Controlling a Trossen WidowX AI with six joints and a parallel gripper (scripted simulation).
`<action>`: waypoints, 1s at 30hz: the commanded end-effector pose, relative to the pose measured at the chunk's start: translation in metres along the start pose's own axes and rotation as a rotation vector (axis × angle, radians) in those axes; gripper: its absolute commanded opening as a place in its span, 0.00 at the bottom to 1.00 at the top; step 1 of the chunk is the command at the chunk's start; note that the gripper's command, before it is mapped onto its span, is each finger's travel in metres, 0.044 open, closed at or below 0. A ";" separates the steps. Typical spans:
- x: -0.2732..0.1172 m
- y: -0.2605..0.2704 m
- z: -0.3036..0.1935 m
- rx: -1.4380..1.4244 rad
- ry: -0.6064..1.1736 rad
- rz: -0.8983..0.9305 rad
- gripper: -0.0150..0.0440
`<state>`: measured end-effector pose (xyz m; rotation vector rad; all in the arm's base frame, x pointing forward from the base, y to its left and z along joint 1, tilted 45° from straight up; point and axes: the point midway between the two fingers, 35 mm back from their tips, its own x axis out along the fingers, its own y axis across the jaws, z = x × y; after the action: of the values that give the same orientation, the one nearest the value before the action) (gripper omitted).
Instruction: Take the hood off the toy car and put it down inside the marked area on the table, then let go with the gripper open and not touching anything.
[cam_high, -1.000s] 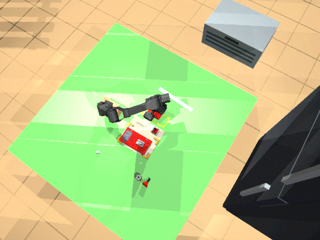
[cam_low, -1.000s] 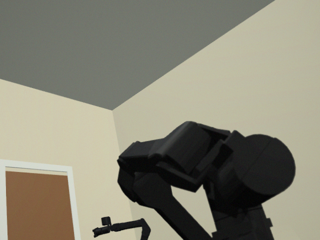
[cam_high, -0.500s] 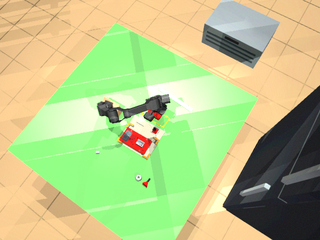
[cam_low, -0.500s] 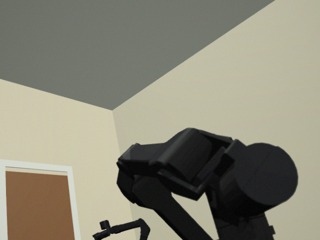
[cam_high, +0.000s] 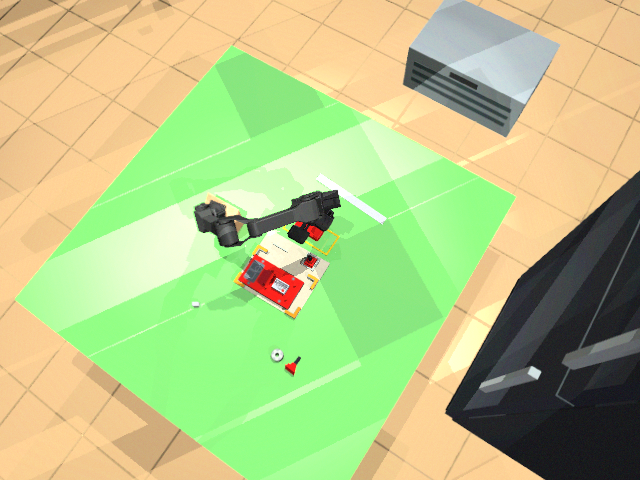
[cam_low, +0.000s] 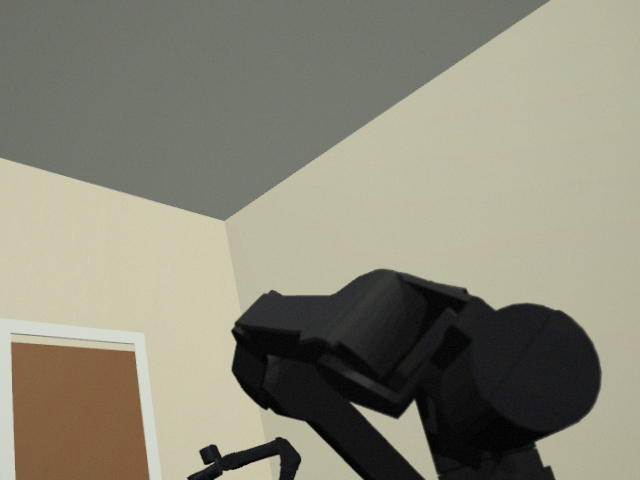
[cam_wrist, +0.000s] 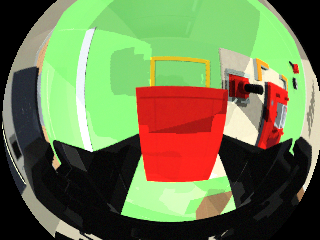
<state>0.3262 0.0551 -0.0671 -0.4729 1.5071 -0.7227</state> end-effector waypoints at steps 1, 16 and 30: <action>0.003 0.000 -0.001 -0.008 0.000 -0.006 0.25; 0.012 -0.001 -0.002 -0.007 0.000 -0.006 0.25; 0.020 -0.001 -0.002 -0.007 0.000 -0.007 0.25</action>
<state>0.3240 0.0429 -0.0789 -0.4737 1.5064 -0.7240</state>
